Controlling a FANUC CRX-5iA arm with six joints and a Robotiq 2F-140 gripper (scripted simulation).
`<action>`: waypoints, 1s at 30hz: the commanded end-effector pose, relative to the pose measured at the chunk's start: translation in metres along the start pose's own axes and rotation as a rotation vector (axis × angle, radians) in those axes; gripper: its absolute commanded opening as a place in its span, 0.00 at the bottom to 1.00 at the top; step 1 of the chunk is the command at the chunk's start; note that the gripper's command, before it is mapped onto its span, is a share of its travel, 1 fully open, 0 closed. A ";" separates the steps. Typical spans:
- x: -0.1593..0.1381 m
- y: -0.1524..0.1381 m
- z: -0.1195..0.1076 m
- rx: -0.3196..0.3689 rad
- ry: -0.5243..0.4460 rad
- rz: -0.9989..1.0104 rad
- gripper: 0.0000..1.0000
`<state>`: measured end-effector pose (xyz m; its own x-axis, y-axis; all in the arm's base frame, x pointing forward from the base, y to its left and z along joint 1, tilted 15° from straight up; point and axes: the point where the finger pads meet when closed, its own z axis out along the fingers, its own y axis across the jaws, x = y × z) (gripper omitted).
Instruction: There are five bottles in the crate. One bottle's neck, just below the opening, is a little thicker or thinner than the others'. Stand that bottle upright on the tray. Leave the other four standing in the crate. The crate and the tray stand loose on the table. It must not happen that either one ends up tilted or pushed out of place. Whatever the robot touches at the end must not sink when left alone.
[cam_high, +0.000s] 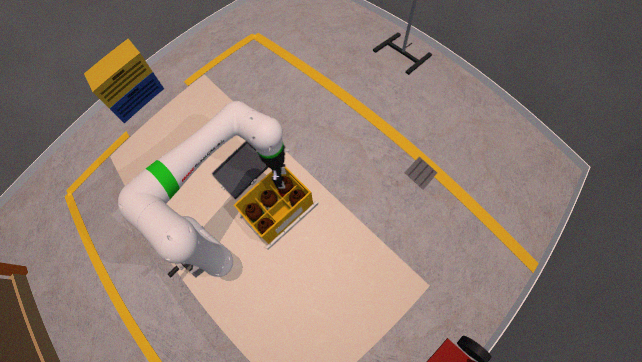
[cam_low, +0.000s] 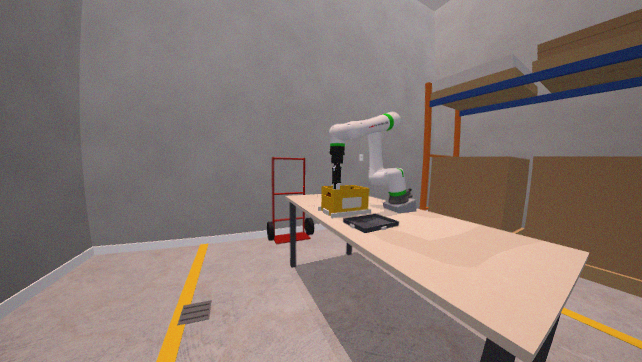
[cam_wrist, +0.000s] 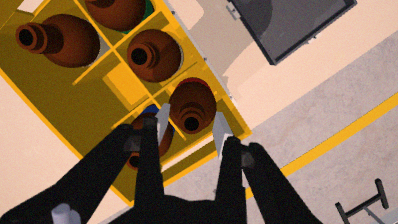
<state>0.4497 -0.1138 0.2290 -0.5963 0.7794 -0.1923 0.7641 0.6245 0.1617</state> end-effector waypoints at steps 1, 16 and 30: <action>0.000 0.000 -0.001 -0.001 -0.001 0.000 0.44; 0.000 0.000 -0.001 -0.001 -0.001 0.000 0.44; 0.000 0.000 -0.006 -0.001 -0.001 0.000 0.44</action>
<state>0.4490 -0.1137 0.2314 -0.5963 0.7794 -0.1923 0.7641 0.6245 0.1617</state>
